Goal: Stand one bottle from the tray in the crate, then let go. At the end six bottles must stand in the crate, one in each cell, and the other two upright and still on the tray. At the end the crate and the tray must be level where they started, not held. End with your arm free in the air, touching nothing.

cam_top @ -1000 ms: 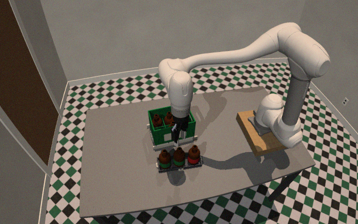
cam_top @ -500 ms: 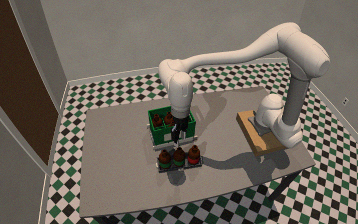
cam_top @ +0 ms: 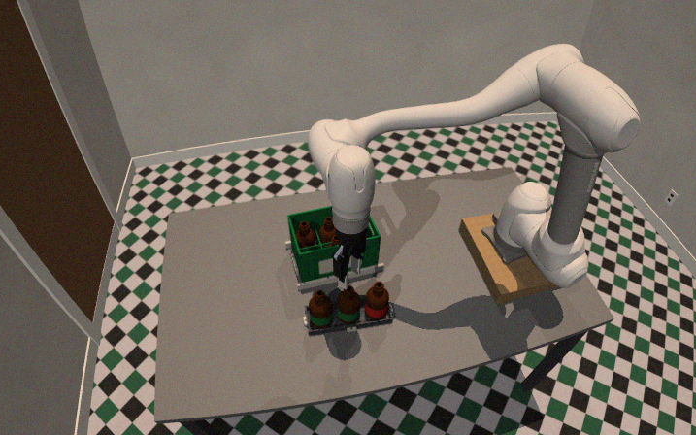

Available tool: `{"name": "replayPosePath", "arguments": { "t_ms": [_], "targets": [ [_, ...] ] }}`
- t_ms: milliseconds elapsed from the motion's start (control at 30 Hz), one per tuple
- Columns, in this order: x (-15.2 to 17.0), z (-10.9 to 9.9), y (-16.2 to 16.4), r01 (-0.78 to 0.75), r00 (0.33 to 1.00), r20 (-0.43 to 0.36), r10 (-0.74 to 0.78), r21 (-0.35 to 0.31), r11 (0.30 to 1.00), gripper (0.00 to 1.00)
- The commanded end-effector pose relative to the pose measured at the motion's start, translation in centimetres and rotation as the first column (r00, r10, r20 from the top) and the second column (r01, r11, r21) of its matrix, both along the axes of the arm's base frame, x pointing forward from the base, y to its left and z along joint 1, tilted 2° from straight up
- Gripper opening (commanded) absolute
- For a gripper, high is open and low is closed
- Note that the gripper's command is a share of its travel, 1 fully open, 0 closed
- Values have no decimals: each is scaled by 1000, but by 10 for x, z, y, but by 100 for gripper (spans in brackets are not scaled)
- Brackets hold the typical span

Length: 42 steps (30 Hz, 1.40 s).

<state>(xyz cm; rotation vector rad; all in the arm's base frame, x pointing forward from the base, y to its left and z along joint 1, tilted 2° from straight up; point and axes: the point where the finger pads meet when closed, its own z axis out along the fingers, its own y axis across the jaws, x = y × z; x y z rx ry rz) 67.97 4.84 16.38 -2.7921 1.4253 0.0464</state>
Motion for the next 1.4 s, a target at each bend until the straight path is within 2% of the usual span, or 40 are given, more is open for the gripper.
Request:
{"name": "replayPosePath", "arguments": {
  "t_ms": [0, 667, 1367],
  "targets": [
    [0, -5, 0, 0, 1000, 0, 0, 0, 1000, 38],
    [0, -26, 0, 0, 1000, 0, 0, 0, 1000, 38],
    [0, -28, 1, 0, 1000, 0, 0, 0, 1000, 38]
  ]
}}
